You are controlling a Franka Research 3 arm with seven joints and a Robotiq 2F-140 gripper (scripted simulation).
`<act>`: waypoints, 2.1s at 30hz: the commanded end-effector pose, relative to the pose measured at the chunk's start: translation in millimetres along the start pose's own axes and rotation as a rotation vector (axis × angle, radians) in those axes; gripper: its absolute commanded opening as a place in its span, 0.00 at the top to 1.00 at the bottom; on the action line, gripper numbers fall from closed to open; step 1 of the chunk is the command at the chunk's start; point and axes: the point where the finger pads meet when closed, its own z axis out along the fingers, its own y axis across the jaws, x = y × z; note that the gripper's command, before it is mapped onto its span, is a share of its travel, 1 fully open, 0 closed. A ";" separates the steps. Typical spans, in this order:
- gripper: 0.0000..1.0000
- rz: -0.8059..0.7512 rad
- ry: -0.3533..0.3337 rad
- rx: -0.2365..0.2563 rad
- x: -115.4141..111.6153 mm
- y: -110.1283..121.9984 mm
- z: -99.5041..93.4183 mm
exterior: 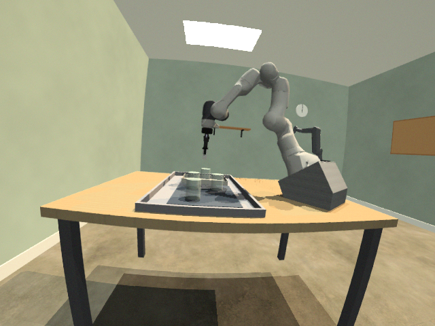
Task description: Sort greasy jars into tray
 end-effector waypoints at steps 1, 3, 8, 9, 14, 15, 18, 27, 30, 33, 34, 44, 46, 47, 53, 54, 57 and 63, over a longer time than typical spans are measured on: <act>0.00 -0.022 0.025 -0.012 7.9 1.5 -7.9; 0.00 -0.022 0.025 -0.012 7.8 1.5 -11.8; 0.00 -0.022 0.025 -0.012 7.7 1.4 -15.7; 0.00 -0.022 0.025 -0.012 7.7 1.4 -15.7; 0.00 -0.022 0.025 -0.012 7.7 1.4 -15.7; 0.00 -0.022 0.025 -0.012 7.7 1.4 -15.7; 0.00 -0.022 0.025 -0.012 7.7 1.4 -15.7; 0.00 -0.022 0.025 -0.012 7.7 1.4 -15.7; 0.00 -0.022 0.025 -0.012 7.7 1.4 -15.7; 0.00 -0.022 0.025 -0.012 7.7 1.4 -15.7; 0.00 -0.022 0.025 -0.012 7.7 1.4 -15.7; 0.00 -0.022 0.025 -0.012 7.7 1.4 -15.7; 0.00 -0.022 0.025 -0.012 7.7 1.4 -15.7; 0.00 -0.022 0.025 -0.012 7.7 1.4 -15.7; 0.00 -0.022 0.025 -0.012 7.7 1.4 -15.7; 0.00 -0.022 0.025 -0.012 7.7 1.4 -15.7; 0.00 -0.022 0.025 -0.012 7.7 1.4 -15.7; 0.00 -0.022 0.025 -0.012 7.7 1.4 -15.7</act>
